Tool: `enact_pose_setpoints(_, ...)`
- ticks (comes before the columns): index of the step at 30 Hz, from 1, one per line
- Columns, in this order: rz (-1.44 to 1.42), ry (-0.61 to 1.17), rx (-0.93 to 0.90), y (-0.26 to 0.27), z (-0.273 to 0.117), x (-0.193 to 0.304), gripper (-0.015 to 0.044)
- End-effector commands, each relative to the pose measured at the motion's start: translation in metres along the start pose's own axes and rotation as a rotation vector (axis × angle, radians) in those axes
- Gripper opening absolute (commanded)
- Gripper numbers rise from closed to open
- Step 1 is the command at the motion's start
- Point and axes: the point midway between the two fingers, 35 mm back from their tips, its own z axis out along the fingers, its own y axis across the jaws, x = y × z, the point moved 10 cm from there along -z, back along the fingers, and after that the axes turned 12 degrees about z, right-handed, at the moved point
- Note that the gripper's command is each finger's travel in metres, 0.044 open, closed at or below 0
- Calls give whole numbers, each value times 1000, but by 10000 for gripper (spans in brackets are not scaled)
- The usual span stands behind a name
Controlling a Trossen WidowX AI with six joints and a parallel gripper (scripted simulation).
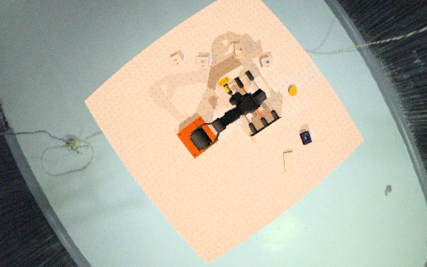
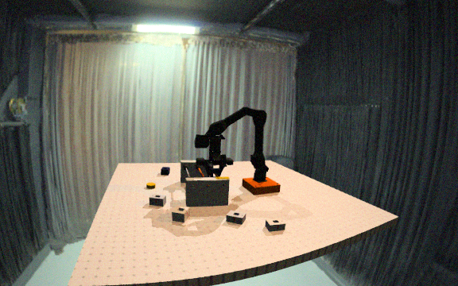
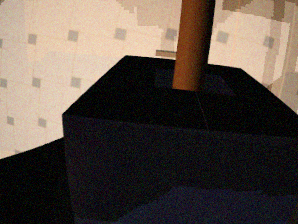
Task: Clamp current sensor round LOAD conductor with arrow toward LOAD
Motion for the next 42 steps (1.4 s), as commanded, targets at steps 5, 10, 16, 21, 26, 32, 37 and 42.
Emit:
enact_pose_setpoints(5,0,0,-2,0,0,0,268)
enact_pose_setpoints(10,0,0,-2,0,0,0,268)
enact_pose_setpoints(16,0,0,-2,0,0,0,268)
enact_pose_setpoints(21,0,0,-2,0,0,0,268)
enact_pose_setpoints(26,0,0,-2,0,0,0,268)
enact_pose_setpoints(32,0,0,0,0,0,0,248)
enact_pose_setpoints(37,0,0,0,0,0,0,215)
enact_pose_setpoints(42,0,0,0,0,0,0,181)
